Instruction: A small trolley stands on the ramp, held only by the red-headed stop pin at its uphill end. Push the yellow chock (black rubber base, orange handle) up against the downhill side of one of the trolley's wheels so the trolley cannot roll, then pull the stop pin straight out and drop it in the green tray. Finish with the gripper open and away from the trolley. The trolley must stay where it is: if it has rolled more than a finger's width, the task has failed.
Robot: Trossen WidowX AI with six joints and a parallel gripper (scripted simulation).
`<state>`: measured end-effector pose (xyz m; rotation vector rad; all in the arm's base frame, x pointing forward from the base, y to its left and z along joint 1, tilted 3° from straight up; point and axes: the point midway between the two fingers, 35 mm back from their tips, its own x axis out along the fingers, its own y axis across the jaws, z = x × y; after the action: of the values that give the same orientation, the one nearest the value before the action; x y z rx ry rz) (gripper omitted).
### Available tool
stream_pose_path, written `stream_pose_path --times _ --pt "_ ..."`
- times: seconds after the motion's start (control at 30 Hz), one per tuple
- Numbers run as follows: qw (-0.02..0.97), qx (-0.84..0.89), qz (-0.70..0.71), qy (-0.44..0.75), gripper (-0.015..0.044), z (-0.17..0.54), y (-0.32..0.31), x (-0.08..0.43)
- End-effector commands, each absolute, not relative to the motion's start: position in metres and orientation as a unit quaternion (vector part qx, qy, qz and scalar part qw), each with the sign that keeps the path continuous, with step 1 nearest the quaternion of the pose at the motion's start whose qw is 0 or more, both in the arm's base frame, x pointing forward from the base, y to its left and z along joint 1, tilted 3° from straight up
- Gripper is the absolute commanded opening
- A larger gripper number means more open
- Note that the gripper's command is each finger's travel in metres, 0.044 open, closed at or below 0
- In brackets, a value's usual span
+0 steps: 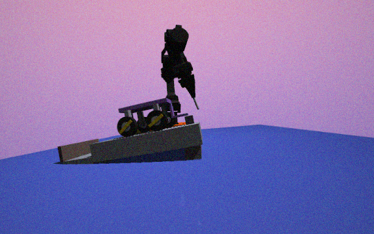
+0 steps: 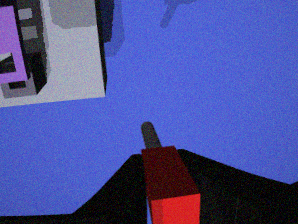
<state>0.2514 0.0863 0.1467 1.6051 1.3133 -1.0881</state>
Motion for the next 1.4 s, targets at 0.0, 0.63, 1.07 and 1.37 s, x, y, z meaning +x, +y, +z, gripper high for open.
stream_pose_path --times 0.0,0.63,1.07,1.37 --pt "0.389 0.631 -0.43 0.515 0.0 0.145 0.082 0.248" --pt "0.391 0.63 -0.431 0.514 0.0 0.131 0.011 0.242" --pt "0.392 0.629 -0.433 0.513 0.0 0.123 -0.036 0.234" --pt "0.392 0.629 -0.433 0.513 0.0 0.116 -0.067 0.228"
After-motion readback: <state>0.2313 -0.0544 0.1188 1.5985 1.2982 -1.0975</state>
